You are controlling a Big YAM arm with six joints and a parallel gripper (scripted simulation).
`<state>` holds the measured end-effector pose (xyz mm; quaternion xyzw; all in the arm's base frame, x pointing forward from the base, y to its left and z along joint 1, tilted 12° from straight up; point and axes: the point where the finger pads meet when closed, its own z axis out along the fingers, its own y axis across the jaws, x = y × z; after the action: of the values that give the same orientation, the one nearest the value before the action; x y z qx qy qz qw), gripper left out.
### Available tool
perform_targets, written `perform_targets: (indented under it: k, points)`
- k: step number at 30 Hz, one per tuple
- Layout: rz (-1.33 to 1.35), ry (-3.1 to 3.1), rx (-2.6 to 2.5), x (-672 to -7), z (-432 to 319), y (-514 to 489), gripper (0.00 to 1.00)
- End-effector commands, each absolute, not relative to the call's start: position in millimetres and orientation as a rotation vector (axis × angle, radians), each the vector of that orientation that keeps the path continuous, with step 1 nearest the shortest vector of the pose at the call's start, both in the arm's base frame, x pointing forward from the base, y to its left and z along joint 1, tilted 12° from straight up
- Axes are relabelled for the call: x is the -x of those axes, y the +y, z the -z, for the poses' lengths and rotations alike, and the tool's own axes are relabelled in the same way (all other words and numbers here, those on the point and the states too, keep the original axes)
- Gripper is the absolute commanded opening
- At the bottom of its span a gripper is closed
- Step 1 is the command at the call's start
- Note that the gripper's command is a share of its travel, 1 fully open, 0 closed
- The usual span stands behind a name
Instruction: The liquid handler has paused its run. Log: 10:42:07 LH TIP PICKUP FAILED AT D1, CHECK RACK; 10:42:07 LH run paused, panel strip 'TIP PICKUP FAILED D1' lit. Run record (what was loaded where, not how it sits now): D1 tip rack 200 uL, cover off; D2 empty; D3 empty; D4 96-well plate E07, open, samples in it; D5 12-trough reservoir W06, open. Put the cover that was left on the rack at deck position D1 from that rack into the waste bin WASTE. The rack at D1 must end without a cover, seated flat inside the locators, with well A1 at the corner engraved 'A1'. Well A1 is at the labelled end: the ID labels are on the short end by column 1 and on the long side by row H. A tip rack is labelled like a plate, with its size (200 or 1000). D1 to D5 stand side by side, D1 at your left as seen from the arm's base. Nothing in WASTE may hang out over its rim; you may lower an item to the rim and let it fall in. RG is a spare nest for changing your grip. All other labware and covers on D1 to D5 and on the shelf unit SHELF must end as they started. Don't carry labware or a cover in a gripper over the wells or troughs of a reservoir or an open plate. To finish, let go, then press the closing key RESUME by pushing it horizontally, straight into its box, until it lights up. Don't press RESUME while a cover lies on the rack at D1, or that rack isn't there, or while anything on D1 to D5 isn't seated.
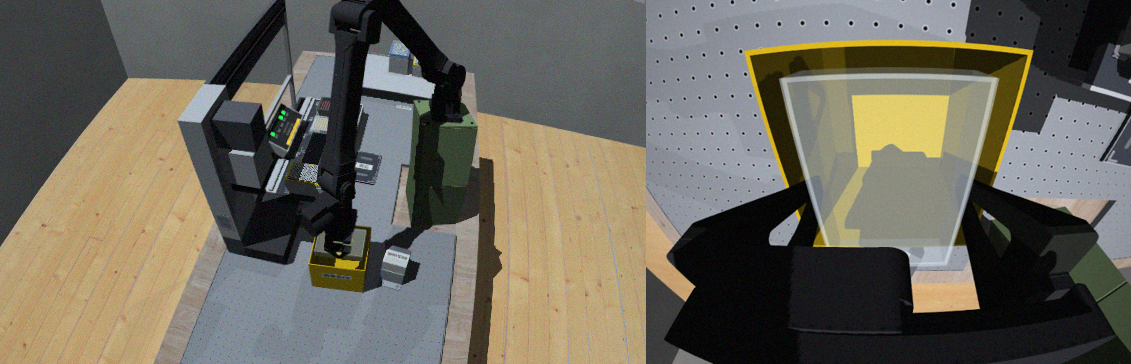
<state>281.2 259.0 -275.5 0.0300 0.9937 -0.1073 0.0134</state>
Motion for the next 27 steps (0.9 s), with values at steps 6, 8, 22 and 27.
perform_targets:
  k: [6, 8, 22, 27]
  points:
    - [0.299, 3.077, -0.093, -291.9, 270.8, 270.0, 0.00]
    - [0.291, 3.073, -0.096, -296.8, 274.6, 269.6, 0.00]
    - [0.291, 3.073, -0.095, -297.3, 281.0, 269.6, 0.00]
    - [0.304, 3.079, -0.093, -293.1, 284.5, 265.3, 0.00]
